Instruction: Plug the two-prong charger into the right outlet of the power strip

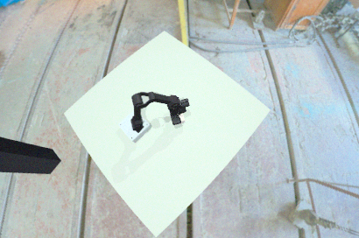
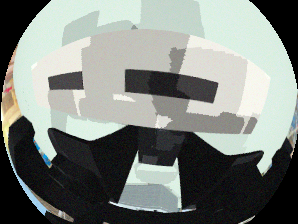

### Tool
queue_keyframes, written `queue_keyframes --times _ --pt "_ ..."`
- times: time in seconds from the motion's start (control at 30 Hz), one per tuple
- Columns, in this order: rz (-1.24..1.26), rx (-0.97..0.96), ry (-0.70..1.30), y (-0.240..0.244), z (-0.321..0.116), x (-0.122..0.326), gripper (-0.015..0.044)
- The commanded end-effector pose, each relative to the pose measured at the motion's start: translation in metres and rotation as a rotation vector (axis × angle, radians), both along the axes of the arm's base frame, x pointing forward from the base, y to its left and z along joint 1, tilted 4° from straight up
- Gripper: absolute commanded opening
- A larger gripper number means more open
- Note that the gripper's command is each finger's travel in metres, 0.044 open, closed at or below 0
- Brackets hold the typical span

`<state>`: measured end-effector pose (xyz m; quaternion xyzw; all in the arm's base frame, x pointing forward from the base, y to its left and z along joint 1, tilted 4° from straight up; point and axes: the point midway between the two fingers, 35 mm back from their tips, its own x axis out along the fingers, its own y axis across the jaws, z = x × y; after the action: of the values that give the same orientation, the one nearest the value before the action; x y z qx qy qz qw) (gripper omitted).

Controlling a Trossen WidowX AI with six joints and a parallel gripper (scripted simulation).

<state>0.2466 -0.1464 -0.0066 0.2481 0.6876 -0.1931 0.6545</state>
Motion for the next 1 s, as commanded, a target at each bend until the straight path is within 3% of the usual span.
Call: queue_keyframes --times 0.0,0.33,0.97 --pt "0.000 -0.002 -0.003 -0.0004 -0.0001 0.0006 0.0184" --pt "0.000 -0.002 -0.003 -0.0003 -0.0001 0.0005 0.0440" --pt "0.000 -0.011 -0.014 0.0026 -0.0003 -0.0034 0.0440"
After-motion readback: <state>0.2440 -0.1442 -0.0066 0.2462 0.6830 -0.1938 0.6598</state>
